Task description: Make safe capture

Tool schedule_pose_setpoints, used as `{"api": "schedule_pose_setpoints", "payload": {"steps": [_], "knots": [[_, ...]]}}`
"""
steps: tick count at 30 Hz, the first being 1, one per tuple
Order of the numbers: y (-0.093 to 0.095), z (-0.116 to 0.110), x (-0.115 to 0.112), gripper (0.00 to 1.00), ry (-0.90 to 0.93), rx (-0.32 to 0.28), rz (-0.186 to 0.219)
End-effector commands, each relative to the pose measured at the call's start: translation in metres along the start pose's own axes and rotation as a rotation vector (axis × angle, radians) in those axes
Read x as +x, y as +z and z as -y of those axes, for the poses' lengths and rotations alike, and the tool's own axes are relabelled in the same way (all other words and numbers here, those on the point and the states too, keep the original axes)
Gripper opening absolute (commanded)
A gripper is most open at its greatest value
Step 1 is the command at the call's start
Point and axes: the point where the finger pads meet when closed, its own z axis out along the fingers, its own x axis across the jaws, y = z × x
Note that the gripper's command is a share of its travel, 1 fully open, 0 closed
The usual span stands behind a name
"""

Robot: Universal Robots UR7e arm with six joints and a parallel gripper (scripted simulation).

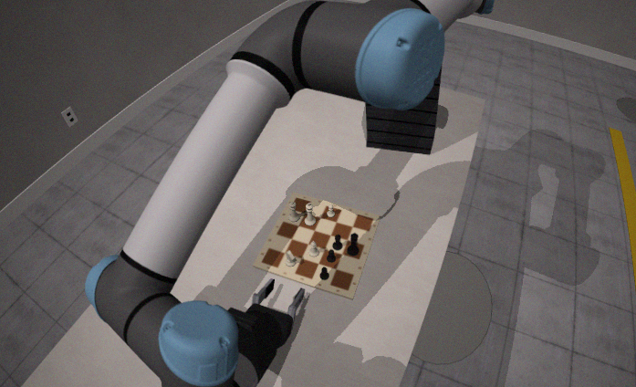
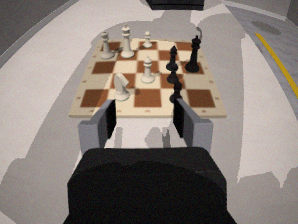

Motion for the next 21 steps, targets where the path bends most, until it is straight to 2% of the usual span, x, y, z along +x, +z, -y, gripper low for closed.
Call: {"api": "schedule_pose_setpoints", "payload": {"steps": [1,6,21], "knots": [[-0.02,0.026,-0.001,1.0,0.003,-0.003,0.001],[-0.032,0.044,-0.001,1.0,0.003,-0.003,0.001],[-0.033,0.044,-0.001,1.0,0.001,-0.011,0.0]]}}
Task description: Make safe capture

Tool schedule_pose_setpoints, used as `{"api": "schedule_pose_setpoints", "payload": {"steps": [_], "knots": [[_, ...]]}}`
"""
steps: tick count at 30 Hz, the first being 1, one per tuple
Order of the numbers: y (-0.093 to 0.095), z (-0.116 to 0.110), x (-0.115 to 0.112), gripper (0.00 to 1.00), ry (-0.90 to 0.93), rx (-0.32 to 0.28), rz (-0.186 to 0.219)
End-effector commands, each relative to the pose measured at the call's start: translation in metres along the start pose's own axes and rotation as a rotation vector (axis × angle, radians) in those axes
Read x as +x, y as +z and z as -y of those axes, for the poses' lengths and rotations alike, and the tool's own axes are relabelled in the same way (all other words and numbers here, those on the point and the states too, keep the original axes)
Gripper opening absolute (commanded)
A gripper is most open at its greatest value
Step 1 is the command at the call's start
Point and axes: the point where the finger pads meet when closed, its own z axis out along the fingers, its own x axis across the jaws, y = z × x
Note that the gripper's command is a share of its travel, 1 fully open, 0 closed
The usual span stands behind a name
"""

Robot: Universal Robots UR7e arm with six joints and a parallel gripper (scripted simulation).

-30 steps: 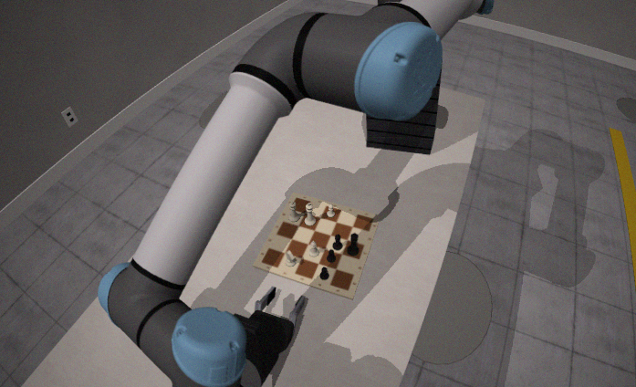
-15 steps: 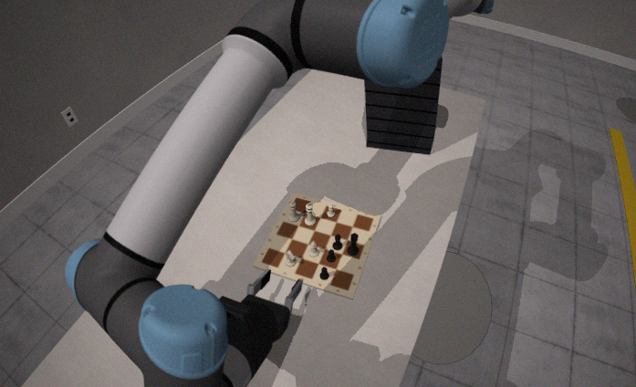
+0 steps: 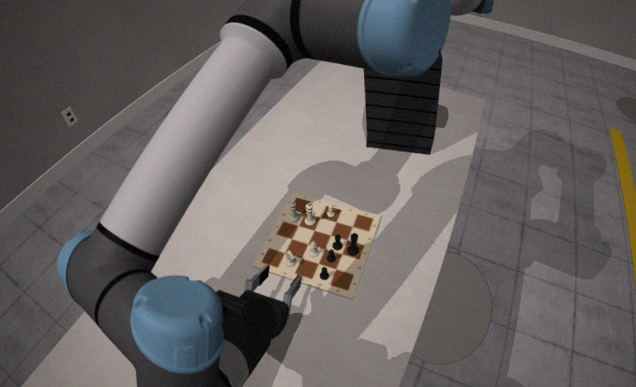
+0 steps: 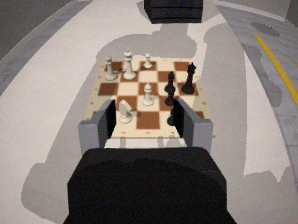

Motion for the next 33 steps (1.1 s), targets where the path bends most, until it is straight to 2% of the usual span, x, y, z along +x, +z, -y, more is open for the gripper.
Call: {"api": "schedule_pose_setpoints", "payload": {"steps": [1,9,19,21,33], "knots": [[-0.001,0.0,0.0,1.0,-0.002,-0.008,-0.001],[-0.001,-0.003,0.0,1.0,-0.009,-0.031,-0.004],[0.001,-0.011,0.002,1.0,-0.035,-0.114,-0.013],[0.001,-0.011,0.002,1.0,-0.035,-0.114,-0.013],[0.006,-0.018,0.007,1.0,-0.09,-0.286,-0.018]]}}
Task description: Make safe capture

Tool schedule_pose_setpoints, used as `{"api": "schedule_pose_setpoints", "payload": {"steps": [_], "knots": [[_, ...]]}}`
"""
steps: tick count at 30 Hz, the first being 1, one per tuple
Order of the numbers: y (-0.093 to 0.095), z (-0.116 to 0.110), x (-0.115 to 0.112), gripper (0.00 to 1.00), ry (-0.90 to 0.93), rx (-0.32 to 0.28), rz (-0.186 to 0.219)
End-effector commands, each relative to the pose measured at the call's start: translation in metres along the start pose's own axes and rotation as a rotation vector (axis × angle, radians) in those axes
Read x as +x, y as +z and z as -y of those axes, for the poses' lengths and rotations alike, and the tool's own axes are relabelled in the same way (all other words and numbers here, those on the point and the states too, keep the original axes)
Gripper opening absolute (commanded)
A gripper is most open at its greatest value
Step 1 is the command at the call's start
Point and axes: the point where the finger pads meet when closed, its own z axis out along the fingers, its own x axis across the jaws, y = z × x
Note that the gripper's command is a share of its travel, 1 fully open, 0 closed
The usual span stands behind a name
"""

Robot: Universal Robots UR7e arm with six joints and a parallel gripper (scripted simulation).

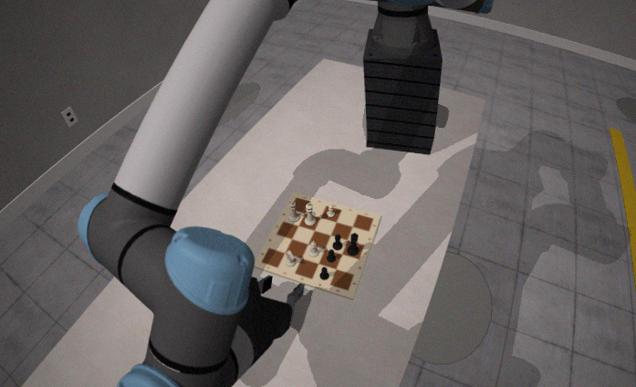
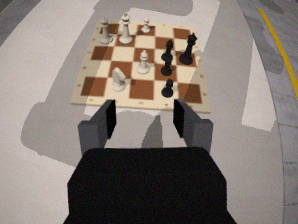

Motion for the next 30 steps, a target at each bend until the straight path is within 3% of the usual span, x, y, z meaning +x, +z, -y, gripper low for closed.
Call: {"api": "schedule_pose_setpoints", "payload": {"steps": [1,5,13,20,22,30], "knots": [[0.002,-0.001,0.002,1.0,-0.024,-0.082,0.001],[0.003,0.0,0.003,1.0,-0.036,-0.117,0.003],[0.01,0.007,0.009,1.0,-0.089,-0.264,0.018],[0.016,0.021,0.016,1.0,-0.137,-0.394,0.042],[0.016,0.021,0.016,1.0,-0.137,-0.394,0.042],[0.023,0.044,0.025,1.0,-0.188,-0.53,0.08]]}}
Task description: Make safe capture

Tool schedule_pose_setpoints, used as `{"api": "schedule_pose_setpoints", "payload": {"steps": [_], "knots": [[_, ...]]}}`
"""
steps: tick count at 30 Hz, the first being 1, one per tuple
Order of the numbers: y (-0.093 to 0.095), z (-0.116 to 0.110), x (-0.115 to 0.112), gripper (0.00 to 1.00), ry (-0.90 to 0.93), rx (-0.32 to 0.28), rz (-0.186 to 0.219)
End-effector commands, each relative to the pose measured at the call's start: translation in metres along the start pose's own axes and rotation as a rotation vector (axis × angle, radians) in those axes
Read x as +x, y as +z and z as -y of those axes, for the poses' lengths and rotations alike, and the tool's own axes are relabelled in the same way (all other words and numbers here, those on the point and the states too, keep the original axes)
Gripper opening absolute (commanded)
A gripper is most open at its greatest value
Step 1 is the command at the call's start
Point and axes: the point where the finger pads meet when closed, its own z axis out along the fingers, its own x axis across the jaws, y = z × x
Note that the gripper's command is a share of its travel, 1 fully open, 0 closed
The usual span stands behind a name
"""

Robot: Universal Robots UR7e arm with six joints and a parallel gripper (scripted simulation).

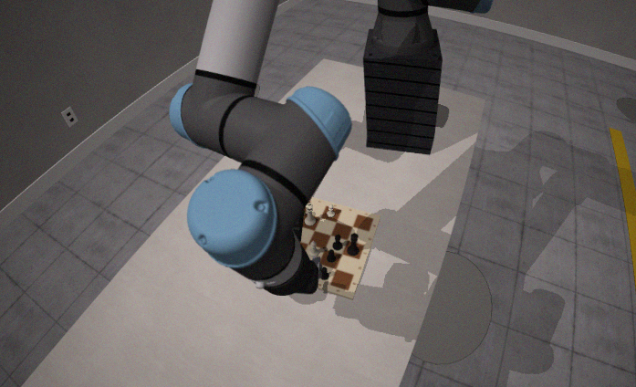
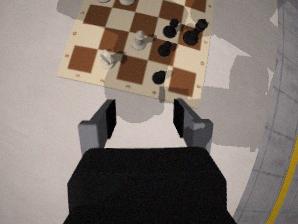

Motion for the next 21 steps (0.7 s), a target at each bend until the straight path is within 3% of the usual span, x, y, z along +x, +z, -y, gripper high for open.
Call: {"api": "schedule_pose_setpoints", "payload": {"steps": [1,7,21], "knots": [[-0.003,0.011,0.007,1.0,-0.03,-0.082,0.023],[-0.007,0.028,0.016,1.0,-0.065,-0.162,0.051],[-0.014,0.054,0.03,1.0,-0.112,-0.264,0.094]]}}
